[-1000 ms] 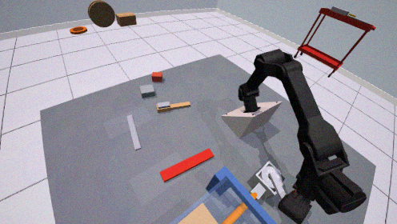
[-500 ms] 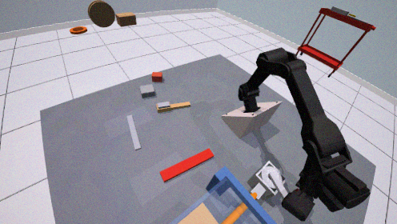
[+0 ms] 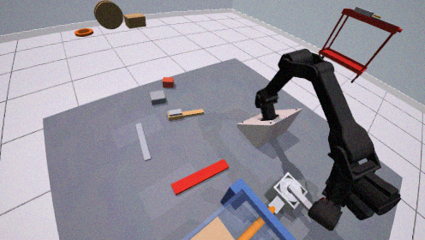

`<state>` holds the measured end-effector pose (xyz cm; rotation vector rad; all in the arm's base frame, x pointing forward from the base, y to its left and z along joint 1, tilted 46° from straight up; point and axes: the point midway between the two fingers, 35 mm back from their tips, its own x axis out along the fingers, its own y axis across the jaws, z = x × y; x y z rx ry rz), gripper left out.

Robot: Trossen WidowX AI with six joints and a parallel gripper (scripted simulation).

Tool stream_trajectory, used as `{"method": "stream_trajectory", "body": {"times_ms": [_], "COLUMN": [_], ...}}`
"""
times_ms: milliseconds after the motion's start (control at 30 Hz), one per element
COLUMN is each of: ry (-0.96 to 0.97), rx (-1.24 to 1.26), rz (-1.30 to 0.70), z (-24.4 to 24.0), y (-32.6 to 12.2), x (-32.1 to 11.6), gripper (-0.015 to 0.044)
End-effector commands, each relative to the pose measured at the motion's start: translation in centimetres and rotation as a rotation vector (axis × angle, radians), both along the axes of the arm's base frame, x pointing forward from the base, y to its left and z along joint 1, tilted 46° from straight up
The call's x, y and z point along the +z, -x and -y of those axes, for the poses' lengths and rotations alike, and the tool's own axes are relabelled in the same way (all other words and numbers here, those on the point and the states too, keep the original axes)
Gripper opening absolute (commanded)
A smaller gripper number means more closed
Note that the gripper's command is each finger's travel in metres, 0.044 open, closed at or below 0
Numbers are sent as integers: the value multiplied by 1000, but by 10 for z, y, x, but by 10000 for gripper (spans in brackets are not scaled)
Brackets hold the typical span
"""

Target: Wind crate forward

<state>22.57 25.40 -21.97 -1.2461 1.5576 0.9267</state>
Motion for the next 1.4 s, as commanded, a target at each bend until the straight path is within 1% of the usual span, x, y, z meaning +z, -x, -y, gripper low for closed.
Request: {"method": "stream_trajectory", "body": {"times_ms": [0,1367], "ry": [5,4], "rx": [1,1], "rz": [-32,-36], "z": [0,3], "y": [18,62], "x": [0,13], "gripper": [0,0]}}
